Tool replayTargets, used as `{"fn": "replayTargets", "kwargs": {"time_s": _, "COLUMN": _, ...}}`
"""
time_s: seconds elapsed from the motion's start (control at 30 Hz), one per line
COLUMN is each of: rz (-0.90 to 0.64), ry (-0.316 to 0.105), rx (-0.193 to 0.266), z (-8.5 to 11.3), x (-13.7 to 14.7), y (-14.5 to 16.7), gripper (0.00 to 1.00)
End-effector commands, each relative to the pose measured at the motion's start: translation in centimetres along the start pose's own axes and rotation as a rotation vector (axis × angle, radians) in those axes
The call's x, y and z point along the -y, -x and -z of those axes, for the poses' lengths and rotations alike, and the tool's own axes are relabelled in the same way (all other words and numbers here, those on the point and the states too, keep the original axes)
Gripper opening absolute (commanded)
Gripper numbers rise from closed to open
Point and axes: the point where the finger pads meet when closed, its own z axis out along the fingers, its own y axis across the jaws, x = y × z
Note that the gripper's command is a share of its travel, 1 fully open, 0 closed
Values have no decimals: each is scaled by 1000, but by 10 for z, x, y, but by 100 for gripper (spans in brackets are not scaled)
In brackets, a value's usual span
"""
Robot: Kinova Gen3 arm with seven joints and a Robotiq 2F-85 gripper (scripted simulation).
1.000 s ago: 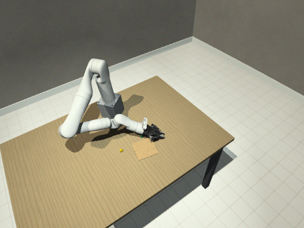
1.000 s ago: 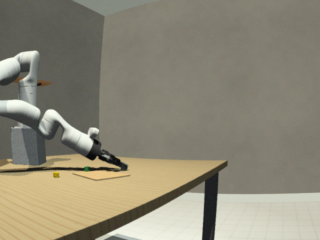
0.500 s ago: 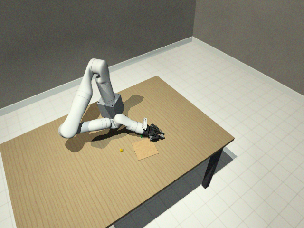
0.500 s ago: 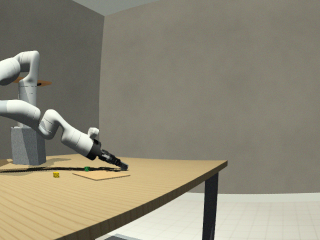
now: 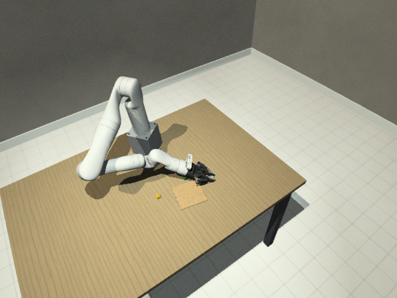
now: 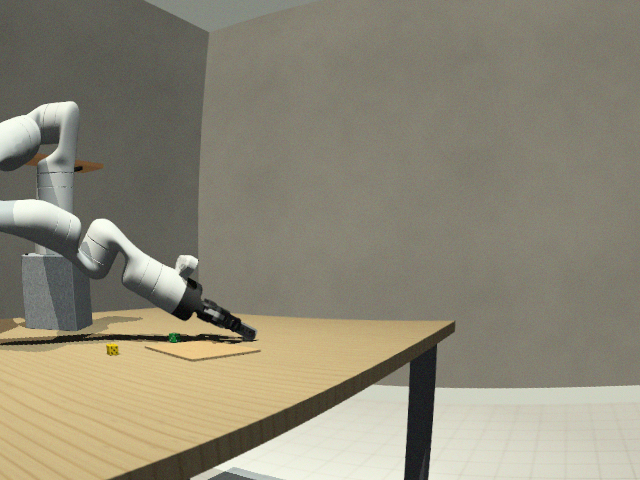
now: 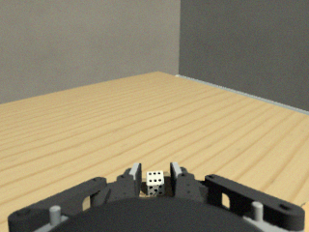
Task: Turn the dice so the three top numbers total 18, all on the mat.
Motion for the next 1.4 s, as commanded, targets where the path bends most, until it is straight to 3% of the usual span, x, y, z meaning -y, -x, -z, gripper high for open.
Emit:
{"fn": "replayTargets", "kwargs": {"time_s": 0.0, "rz": 1, "ry": 0, "rx": -1, "z": 0, "x": 0, "y": -1, "gripper": 31}}
{"fn": "replayTargets", "kwargs": {"time_s": 0.63, "rz": 1, "ry": 0, "rx": -1, "z": 2, "x": 0, "y": -1, "gripper": 31}}
{"fn": "replayTargets", "kwargs": {"time_s": 1.07, "rz": 1, "ry": 0, "rx": -1, "z": 43, "x": 0, "y": -1, "gripper": 31}}
{"fn": "replayTargets", "kwargs": {"time_s": 1.37, "rz": 1, "ry": 0, "rx": -1, "z": 50, "x": 0, "y": -1, "gripper": 31}}
